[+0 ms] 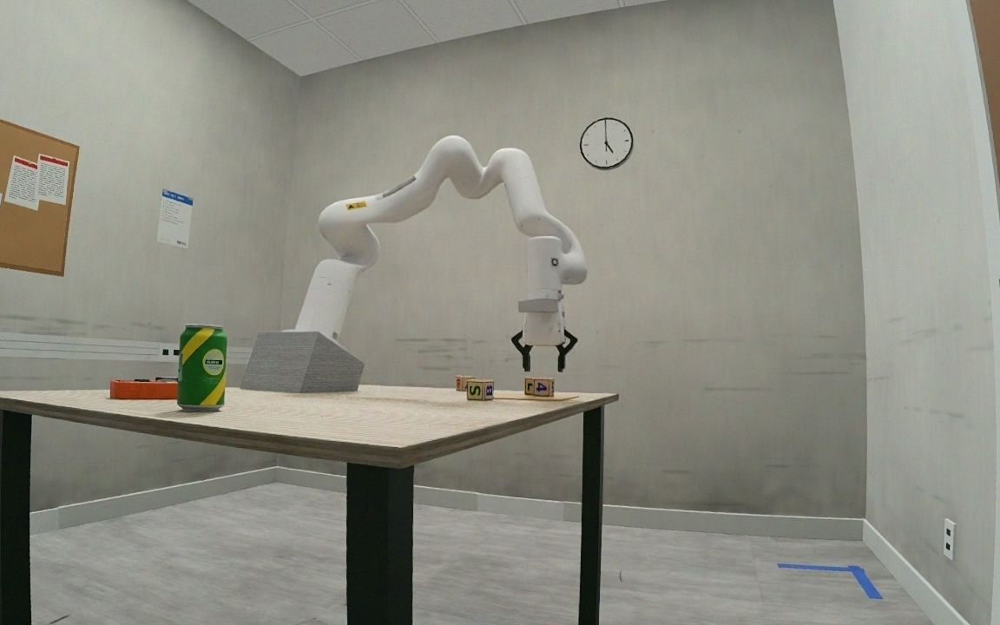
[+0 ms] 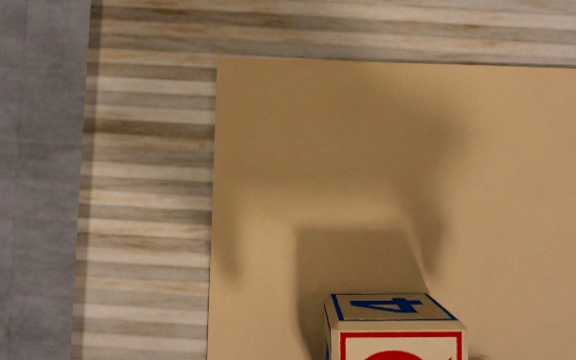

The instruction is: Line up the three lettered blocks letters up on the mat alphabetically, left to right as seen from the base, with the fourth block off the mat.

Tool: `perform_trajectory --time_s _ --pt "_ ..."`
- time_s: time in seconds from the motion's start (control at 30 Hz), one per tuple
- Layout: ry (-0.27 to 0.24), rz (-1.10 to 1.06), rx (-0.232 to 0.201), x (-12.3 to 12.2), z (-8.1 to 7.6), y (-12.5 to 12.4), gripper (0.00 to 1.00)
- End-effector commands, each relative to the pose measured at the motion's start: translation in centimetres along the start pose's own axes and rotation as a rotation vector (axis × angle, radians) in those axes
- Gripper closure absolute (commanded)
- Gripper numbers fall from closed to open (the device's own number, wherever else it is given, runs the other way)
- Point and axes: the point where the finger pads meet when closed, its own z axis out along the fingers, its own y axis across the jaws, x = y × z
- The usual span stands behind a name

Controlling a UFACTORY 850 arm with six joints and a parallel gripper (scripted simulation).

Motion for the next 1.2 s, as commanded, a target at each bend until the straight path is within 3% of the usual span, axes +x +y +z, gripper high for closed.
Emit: perform_trajectory --time_s 0.0,0.63,1.17 --pt "0.0 0.0 0.002 0.0 0.0 -0.1 0.13" --pt "0.0 0.0 0.002 0.0 0.2 -0.1 0.13" --pt "0.0 0.0 0.002 0.0 3.8 -0.1 0.13"
